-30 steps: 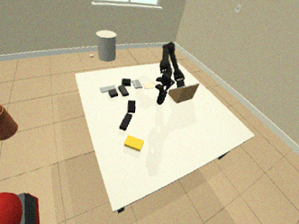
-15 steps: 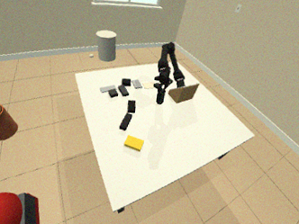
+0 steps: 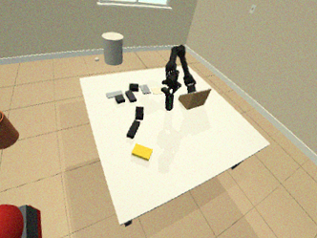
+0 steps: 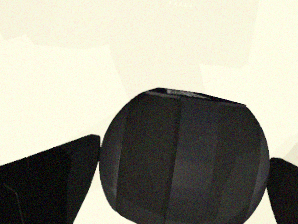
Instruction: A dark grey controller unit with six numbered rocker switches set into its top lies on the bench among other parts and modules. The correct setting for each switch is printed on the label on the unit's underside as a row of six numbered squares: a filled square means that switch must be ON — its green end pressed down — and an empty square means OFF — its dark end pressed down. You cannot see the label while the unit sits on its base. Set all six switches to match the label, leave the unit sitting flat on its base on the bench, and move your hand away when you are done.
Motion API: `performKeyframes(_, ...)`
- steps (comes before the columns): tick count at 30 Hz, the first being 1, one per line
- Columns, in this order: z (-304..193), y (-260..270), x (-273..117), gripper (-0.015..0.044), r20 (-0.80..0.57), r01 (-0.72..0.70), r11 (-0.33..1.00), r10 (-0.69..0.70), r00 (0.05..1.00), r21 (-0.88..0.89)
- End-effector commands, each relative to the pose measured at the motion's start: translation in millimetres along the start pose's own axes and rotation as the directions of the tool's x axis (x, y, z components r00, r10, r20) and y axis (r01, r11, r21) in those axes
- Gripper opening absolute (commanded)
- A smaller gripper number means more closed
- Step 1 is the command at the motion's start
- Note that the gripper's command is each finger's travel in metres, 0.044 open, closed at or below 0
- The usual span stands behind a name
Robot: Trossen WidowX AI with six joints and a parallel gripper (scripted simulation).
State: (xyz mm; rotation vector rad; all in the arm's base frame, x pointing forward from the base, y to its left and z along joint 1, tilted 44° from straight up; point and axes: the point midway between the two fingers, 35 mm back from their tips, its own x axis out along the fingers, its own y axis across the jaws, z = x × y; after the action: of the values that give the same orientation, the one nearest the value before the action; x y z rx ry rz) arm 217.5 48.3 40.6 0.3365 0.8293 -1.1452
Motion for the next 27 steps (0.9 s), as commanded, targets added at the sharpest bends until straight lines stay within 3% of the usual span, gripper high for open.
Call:
performKeyframes(1,5,-1,2,0.0338,0.005,0.009,1.000,-0.009,1.000,-0.006)
performKeyframes(27,26,-1,5,0.0338,0.006,0.010,1.000,-0.010,1.000,-0.006)
